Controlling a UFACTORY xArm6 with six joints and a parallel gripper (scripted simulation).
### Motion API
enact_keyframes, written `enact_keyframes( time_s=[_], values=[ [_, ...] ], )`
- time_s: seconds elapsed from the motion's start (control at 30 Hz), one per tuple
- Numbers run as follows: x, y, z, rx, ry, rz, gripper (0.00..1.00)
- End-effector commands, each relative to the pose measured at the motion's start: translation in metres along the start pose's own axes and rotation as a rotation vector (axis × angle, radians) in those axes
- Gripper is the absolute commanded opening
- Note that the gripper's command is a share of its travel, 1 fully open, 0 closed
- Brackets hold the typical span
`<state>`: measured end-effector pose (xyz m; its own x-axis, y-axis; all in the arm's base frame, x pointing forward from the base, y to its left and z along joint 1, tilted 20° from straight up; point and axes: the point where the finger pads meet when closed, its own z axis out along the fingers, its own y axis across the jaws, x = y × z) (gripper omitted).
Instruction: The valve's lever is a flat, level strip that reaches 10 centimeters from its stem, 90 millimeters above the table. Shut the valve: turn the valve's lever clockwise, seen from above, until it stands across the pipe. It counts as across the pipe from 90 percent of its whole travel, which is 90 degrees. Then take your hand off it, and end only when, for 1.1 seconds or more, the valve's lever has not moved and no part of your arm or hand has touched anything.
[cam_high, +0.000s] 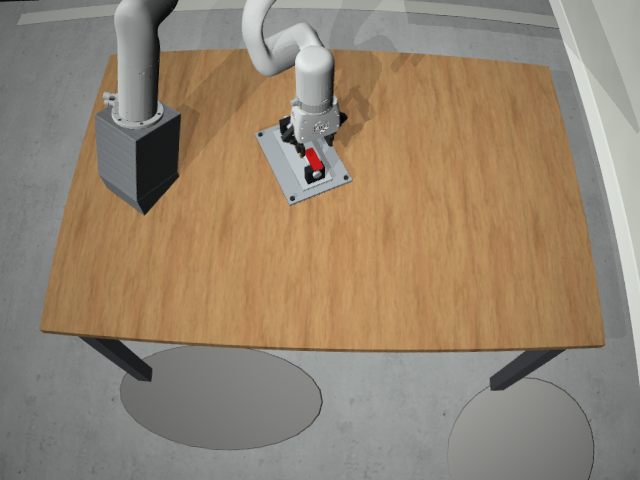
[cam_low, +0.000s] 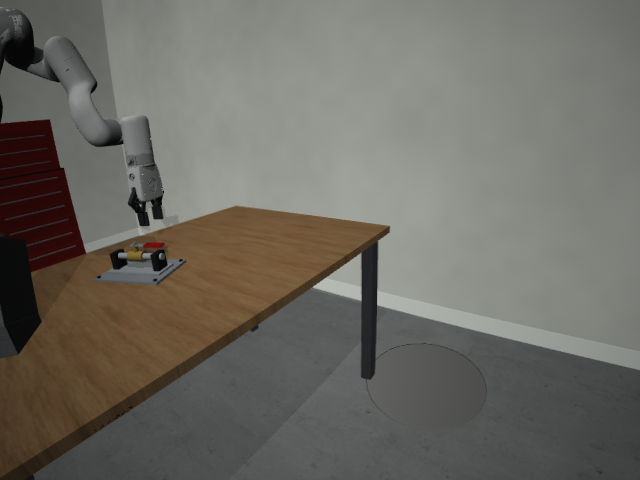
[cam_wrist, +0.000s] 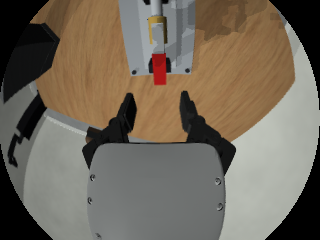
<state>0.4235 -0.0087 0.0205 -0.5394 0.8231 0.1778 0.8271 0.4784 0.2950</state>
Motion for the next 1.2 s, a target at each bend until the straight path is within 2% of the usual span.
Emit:
enact_keyframes(
  time_s=[0.0,0.8,1.17],
  values=[
    [-0.001,0.001,-0.001,-0.002,-0.002,0.0,0.68],
    [-0.001,0.001,0.001,-0.003,-0.002,-0.001,0.68],
    [-0.001,0.002,0.015,-0.004,-0.002,-0.001,0.68]
  ],
)
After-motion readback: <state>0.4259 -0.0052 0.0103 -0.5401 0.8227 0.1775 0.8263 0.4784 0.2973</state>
